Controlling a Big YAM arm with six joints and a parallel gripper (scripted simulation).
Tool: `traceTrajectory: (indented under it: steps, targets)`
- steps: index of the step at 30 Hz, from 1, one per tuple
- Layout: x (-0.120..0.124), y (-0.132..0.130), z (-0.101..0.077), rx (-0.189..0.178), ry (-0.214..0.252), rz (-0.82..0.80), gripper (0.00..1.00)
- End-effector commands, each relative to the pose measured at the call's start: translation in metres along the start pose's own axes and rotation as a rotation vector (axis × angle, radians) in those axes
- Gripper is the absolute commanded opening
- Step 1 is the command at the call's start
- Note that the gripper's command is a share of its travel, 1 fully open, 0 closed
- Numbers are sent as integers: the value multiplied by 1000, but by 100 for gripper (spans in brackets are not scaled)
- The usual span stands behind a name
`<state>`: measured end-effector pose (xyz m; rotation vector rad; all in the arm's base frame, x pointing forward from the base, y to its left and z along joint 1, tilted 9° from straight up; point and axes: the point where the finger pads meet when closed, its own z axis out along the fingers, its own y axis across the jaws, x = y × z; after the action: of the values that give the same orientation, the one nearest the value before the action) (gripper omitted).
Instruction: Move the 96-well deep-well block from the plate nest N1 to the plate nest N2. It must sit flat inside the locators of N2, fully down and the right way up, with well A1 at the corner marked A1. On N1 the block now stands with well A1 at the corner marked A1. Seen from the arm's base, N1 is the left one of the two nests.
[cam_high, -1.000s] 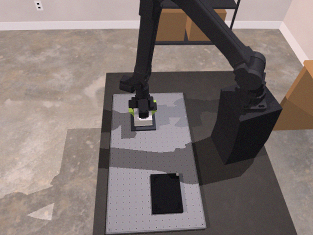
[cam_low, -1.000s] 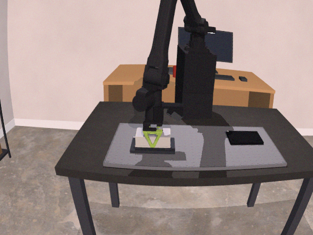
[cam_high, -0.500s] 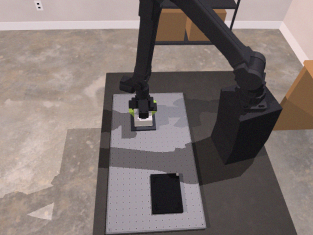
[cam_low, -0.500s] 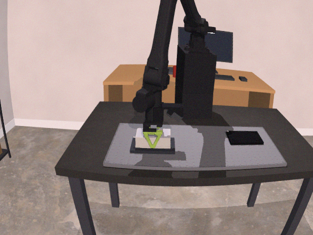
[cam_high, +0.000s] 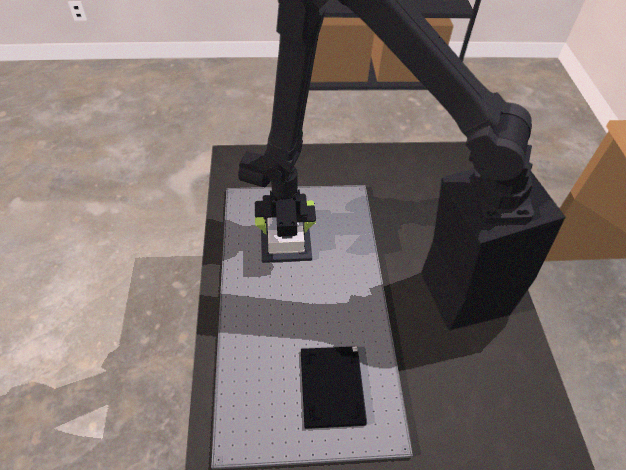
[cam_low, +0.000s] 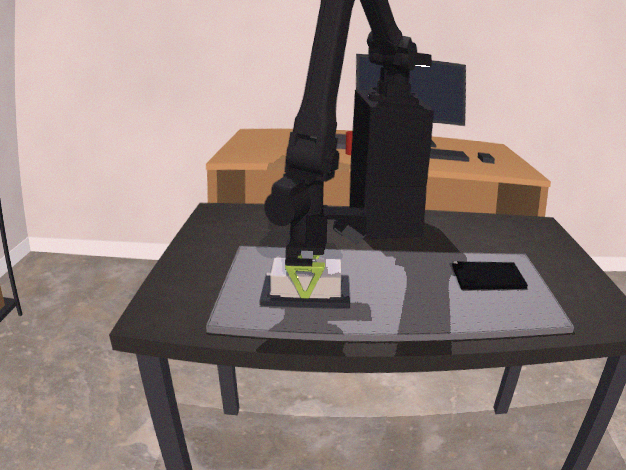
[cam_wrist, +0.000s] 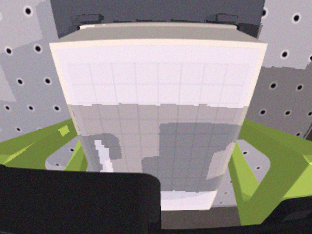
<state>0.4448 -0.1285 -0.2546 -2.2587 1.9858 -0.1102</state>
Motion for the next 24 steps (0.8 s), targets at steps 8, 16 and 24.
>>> traceTrajectory:
  steps: [8,16,24]
  targets:
    - [3,-18,-4,36,16,-5,100]
    - [1,-11,-18,19,9,-2,100]
    - [7,-8,-34,20,11,-1,100]
